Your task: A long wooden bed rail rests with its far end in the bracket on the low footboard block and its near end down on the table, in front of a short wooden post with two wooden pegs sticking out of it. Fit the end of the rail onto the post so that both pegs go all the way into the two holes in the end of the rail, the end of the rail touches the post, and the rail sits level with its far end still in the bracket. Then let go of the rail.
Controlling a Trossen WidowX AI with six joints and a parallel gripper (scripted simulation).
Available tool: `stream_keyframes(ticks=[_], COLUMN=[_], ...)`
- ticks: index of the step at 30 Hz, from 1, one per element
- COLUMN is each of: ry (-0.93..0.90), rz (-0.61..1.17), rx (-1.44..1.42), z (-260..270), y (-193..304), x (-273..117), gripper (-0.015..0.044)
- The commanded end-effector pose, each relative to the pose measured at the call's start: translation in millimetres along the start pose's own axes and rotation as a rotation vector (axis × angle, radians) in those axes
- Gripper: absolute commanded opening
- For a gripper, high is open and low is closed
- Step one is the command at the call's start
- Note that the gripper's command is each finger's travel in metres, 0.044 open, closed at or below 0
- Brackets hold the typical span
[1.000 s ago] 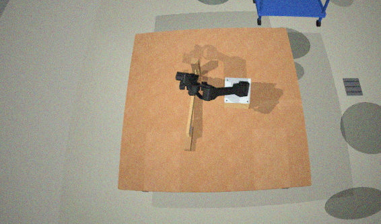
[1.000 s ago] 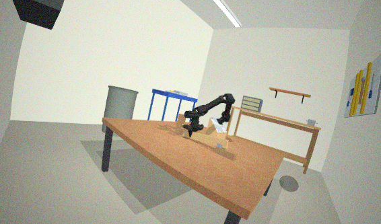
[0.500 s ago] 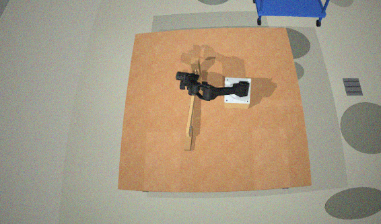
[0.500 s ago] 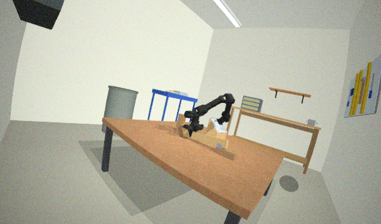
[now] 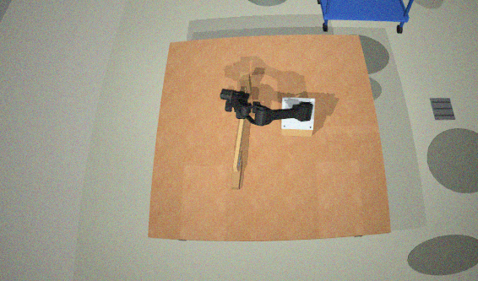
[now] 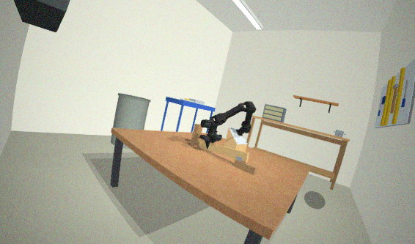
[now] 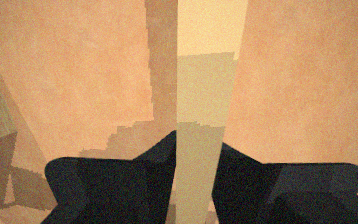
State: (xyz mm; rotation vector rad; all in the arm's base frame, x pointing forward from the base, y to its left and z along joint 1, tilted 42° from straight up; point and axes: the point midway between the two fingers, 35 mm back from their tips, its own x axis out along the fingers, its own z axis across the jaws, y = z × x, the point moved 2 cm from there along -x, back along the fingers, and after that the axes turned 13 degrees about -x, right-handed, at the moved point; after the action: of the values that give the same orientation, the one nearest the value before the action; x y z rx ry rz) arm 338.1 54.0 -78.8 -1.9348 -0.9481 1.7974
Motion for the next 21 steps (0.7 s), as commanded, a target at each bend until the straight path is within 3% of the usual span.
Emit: stream_keyframes(ticks=[1,21], ry=[0.012,0.012], rz=[0.000,0.000], rx=[-0.006,-0.006], z=[-3.9,-5.0], y=[0.7,1.1], x=[-5.3,-15.4], gripper=[0.0000,0.0000])
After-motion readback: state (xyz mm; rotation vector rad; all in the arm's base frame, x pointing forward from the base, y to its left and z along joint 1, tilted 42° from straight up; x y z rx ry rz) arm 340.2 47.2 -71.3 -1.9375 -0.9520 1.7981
